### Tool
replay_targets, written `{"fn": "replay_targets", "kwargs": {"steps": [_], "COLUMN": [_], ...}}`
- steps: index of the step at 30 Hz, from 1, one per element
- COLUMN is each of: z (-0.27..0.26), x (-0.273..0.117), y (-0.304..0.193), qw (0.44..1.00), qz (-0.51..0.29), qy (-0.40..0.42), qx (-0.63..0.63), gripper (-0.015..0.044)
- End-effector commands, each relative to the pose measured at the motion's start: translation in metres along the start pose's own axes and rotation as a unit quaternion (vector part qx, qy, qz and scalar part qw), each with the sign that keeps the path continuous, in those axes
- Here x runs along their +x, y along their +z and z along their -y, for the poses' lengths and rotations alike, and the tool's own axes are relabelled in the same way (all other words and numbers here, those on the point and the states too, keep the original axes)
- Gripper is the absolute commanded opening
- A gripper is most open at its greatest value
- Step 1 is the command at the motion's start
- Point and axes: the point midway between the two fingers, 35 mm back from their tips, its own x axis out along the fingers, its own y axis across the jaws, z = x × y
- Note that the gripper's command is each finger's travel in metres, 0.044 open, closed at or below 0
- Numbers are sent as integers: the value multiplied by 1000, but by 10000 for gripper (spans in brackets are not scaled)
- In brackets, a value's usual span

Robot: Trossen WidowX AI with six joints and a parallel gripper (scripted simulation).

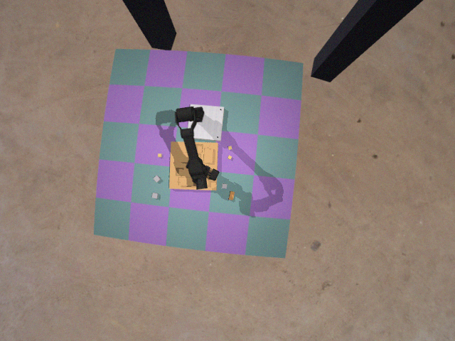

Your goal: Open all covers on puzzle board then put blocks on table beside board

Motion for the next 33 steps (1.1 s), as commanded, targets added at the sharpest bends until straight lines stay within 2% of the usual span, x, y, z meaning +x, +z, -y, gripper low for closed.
{"fn": "replay_targets", "kwargs": {"steps": [1, 25, 30, 33], "z": [1, 0, 0, 0], "x": [2, -12, -24, -40], "y": [-2, 0, 0, 1], "qw": [996, 994, 994, 994], "qz": [-2, -1, -3, -3], "qy": [-2, -2, -2, -2], "qx": [-84, -112, -110, -111], "gripper": [0, 0, 131, 144]}}
